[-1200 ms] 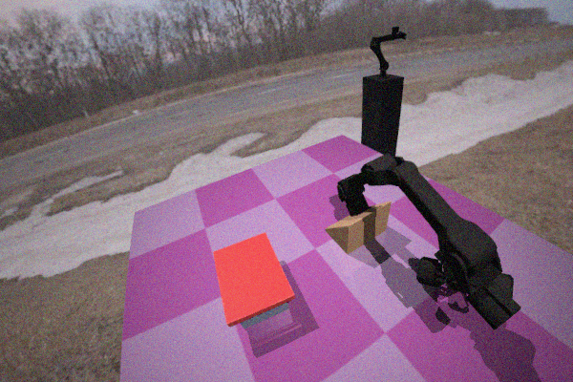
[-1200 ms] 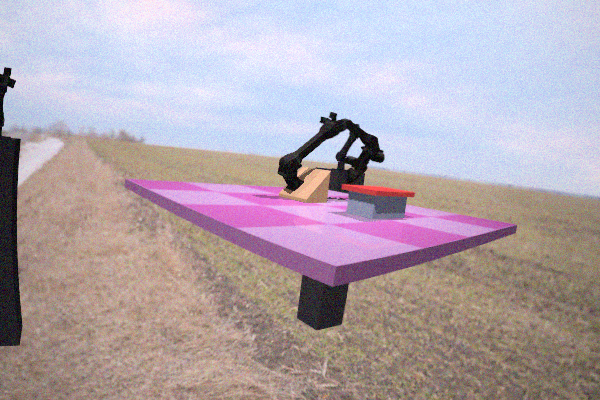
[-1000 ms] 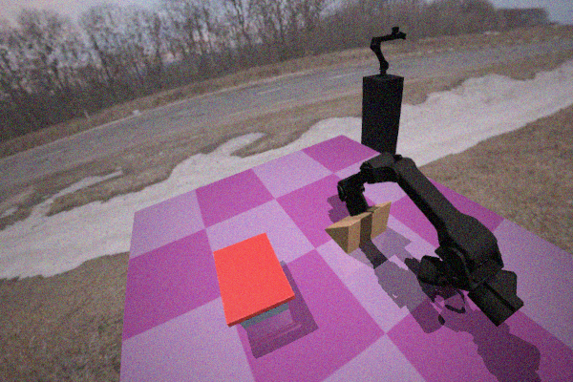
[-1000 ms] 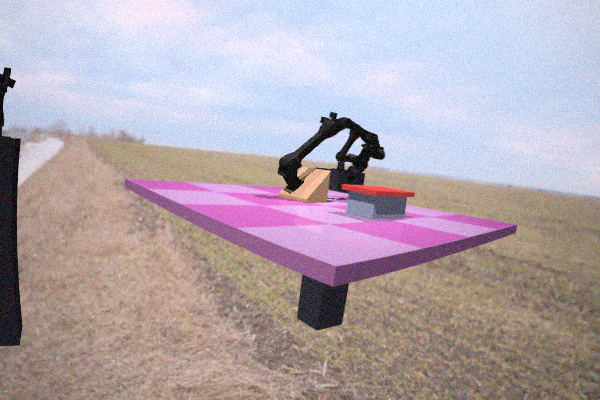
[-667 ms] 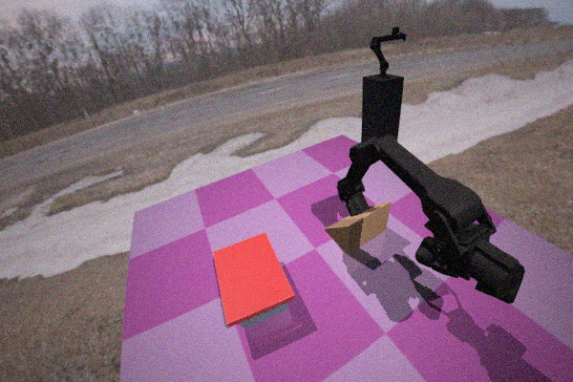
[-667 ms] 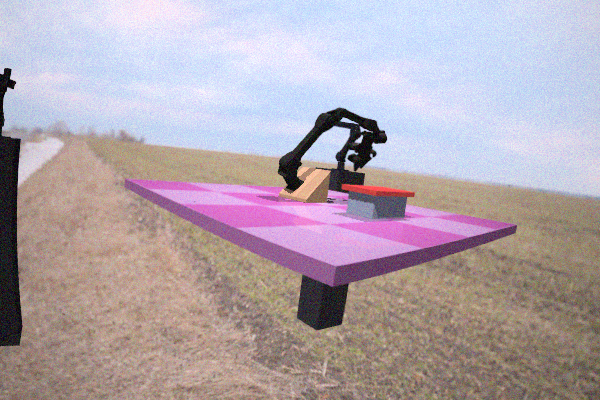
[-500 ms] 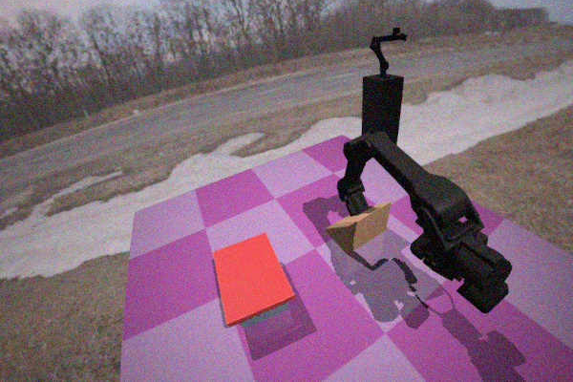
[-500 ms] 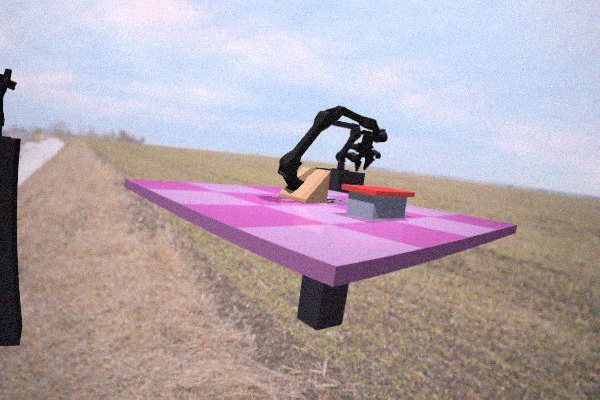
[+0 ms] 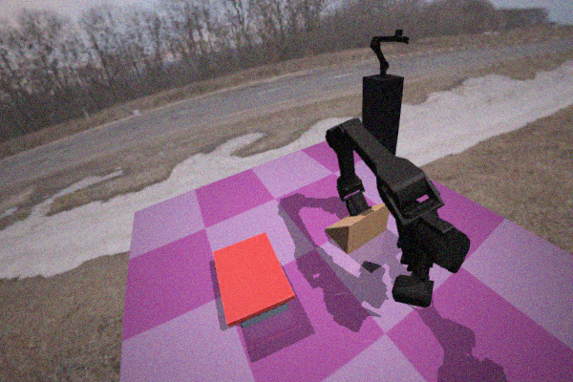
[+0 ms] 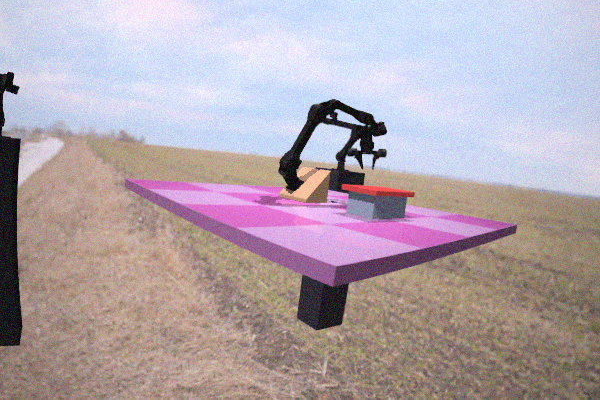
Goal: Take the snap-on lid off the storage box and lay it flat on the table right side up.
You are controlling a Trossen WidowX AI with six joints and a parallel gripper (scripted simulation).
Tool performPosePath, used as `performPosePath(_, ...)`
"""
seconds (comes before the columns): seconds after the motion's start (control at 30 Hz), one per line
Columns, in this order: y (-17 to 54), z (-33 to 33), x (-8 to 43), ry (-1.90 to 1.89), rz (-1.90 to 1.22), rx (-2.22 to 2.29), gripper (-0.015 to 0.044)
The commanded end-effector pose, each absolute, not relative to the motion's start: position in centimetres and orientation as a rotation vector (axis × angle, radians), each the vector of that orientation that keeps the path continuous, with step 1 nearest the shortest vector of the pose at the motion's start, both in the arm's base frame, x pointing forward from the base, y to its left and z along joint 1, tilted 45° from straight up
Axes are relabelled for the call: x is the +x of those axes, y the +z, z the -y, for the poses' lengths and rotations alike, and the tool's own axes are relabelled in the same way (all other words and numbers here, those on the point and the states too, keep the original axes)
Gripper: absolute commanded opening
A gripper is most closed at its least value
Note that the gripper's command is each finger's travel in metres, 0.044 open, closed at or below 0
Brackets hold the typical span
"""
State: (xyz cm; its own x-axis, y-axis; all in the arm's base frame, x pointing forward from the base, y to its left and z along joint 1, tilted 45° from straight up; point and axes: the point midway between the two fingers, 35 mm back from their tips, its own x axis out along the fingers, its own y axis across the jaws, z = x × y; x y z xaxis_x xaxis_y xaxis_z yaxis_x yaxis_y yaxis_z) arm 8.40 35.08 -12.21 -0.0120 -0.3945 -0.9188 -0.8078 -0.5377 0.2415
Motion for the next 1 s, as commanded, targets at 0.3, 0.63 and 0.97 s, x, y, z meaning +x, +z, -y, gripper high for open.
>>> performPosePath(0.3, -4.3, -31.5, 17.5, 0.352, -1.171, -1.083, 0.0235)
performPosePath(0.63, -0.6, -28.5, 20.9, -0.047, -0.972, -0.561, 0.0235)
performPosePath(0.97, 3.3, -24.8, 23.5, -0.338, -0.695, 0.01, 0.0235)
